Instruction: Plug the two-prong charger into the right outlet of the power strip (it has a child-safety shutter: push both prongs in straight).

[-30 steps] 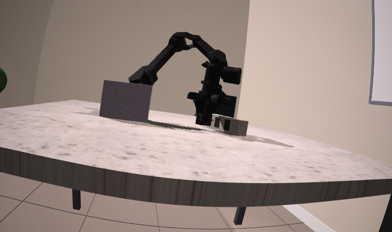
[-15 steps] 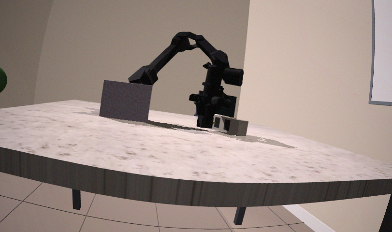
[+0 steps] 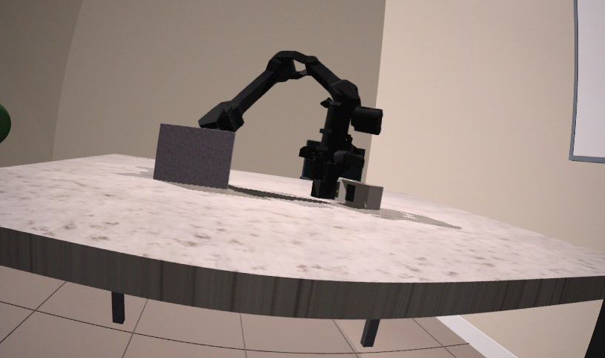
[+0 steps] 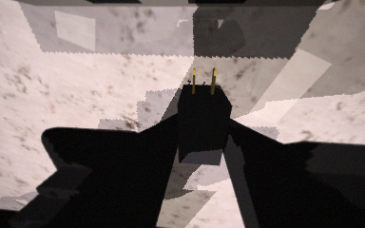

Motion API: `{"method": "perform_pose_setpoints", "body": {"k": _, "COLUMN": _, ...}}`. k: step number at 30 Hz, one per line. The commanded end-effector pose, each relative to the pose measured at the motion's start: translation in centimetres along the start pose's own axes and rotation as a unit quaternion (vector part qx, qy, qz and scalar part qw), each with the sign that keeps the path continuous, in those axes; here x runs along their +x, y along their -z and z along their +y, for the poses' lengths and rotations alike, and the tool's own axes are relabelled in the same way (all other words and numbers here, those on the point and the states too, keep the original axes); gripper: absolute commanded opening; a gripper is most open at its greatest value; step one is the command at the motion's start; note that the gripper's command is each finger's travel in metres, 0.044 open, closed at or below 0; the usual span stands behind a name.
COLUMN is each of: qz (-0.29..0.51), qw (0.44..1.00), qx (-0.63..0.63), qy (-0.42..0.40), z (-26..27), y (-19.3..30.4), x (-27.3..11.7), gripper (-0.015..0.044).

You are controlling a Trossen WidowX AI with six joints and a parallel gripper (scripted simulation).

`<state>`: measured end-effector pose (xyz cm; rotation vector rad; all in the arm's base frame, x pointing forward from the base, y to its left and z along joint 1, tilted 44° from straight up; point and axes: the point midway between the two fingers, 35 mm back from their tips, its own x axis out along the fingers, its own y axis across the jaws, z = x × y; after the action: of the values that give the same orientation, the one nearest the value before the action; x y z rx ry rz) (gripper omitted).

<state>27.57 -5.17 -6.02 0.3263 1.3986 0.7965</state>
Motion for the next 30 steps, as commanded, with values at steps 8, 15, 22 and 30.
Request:
{"method": "perform_pose_setpoints", "body": {"k": 8, "qz": -0.003, "qw": 1.0, "qx": 0.006, "qy": -0.001, "z": -0.3, "y": -1.4, "x": -0.1, "gripper": 0.0}}
{"method": "perform_pose_setpoints", "body": {"k": 15, "qz": -0.003, "qw": 1.0, "qx": 0.009, "qy": -0.002, "z": -0.4, "y": -2.3, "x": -0.1, "gripper": 0.0}}
{"method": "perform_pose_setpoints", "body": {"k": 22, "qz": -0.004, "qw": 1.0, "qx": 0.01, "qy": -0.002, "z": -0.4, "y": -2.6, "x": -0.1, "gripper": 0.0}}
{"method": "perform_pose_setpoints", "body": {"k": 30, "qz": -0.004, "qw": 1.0, "qx": 0.01, "qy": -0.002, "z": -0.4, "y": -2.6, "x": -0.1, "gripper": 0.0}}
